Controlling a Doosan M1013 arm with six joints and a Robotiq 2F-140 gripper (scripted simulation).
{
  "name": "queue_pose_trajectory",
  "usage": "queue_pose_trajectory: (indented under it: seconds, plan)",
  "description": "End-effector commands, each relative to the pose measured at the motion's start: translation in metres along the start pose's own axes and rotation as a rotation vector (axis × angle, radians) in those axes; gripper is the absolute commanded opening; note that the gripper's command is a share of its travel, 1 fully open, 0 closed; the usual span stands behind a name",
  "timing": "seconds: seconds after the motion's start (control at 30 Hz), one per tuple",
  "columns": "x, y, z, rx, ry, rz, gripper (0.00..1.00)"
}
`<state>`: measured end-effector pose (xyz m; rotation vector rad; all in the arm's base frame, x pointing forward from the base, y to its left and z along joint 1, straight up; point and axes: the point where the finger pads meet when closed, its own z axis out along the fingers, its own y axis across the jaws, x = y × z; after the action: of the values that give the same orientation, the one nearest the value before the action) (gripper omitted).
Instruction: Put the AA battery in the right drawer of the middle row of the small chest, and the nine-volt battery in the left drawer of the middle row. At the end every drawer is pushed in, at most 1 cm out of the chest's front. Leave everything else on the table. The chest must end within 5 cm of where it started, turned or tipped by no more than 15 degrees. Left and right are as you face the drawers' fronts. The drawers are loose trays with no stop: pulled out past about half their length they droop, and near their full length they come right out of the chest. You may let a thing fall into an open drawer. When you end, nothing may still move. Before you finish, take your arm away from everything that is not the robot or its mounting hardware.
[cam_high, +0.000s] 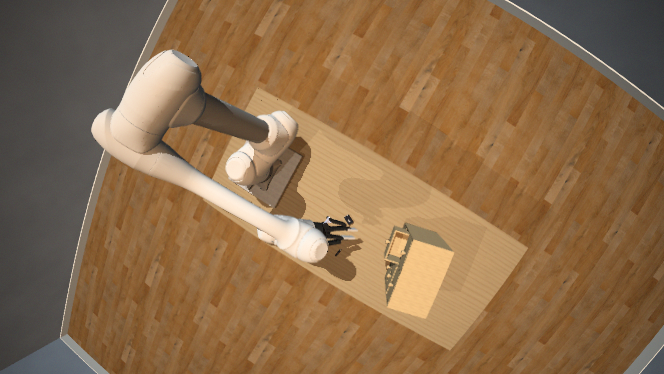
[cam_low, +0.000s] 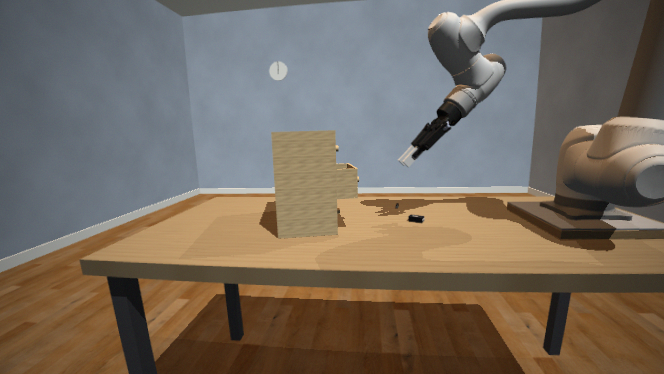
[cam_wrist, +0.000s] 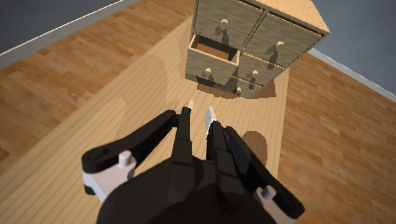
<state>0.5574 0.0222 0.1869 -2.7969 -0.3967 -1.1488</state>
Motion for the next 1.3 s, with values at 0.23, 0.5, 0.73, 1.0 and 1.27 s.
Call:
queue_pose_trajectory:
  seconds: [0.23, 0.5, 0.73, 1.0, 1.27]
  plan:
    - [0.004, 0.000, -0.026, 0.000, -0.298, 0.012, 0.20]
    - [0.003, 0.000, -0.053, 0.001, -0.531, 0.012, 0.20]
    - [0.003, 0.000, -0.066, 0.002, -0.638, 0.012, 0.20]
    - [0.003, 0.000, -0.078, 0.002, -0.743, 0.012, 0.20]
    - [0.003, 0.000, -0.081, 0.003, -0.774, 0.012, 0.20]
